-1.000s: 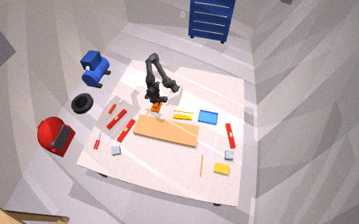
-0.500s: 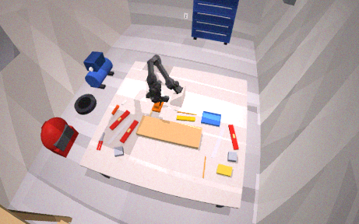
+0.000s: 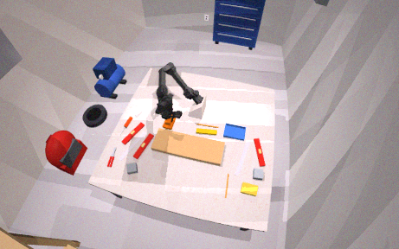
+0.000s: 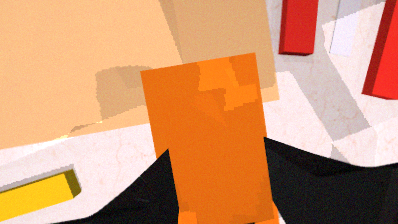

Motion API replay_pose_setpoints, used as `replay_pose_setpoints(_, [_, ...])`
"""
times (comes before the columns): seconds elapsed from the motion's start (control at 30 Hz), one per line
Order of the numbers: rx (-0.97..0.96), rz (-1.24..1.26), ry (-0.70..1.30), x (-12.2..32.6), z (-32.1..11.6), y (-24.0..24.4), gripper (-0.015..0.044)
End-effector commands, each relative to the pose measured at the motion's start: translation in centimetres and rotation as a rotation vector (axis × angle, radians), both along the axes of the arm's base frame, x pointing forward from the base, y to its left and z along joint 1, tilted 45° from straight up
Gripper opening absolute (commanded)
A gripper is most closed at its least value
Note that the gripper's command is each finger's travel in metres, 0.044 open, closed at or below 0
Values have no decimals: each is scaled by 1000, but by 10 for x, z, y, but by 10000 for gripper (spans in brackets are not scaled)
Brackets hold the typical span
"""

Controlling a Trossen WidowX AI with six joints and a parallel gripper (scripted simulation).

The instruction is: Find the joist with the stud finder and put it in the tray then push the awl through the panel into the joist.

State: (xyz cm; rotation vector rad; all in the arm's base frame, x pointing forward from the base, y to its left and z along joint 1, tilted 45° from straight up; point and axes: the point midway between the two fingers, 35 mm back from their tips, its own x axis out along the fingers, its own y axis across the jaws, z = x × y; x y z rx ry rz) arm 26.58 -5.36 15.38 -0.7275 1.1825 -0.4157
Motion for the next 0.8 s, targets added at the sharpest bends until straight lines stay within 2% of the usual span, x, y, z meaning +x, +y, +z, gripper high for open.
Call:
replay_pose_setpoints(0.0, [4, 8, -10, 24, 10, 0, 0])
replay_pose_setpoints(0.53, [-2, 17, -11, 98, 24, -13, 0])
replay_pose_setpoints(0.77, [-2, 17, -11, 101, 24, -14, 0])
